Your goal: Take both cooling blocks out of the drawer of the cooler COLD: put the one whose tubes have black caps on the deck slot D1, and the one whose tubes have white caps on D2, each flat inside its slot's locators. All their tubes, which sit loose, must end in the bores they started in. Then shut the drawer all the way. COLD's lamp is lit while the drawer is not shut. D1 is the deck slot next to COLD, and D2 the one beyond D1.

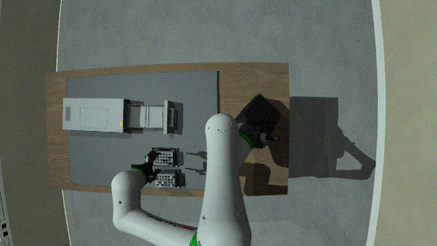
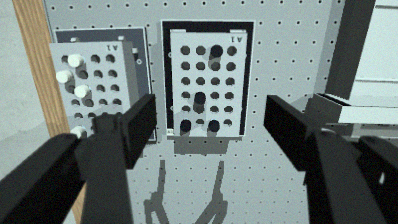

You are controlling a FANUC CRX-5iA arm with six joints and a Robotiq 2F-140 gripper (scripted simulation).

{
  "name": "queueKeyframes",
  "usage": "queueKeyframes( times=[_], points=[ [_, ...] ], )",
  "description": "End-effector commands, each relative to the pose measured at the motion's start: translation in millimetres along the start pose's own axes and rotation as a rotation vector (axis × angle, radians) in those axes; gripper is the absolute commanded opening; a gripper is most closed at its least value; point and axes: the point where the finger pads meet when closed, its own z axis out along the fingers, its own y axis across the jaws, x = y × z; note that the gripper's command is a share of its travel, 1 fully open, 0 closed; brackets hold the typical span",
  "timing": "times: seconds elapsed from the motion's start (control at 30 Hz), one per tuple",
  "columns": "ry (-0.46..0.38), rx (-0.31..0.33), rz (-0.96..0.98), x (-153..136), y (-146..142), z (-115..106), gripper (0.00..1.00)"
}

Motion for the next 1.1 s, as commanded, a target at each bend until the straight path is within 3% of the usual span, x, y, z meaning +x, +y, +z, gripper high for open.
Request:
queueKeyframes(
  times=[0.0,0.4,0.43,1.07],
  points=[
    [0.001,0.000,-0.001,0.5,0.1,-3.2,0.66],
    [0.001,0.000,-0.001,0.5,0.1,-19.1,0.66],
    [0.001,0.000,0.026,-1.2,3.7,-18.9,0.10],
    [0.001,0.000,0.426,-25.0,58.8,-15.7,0.10]
  ],
)
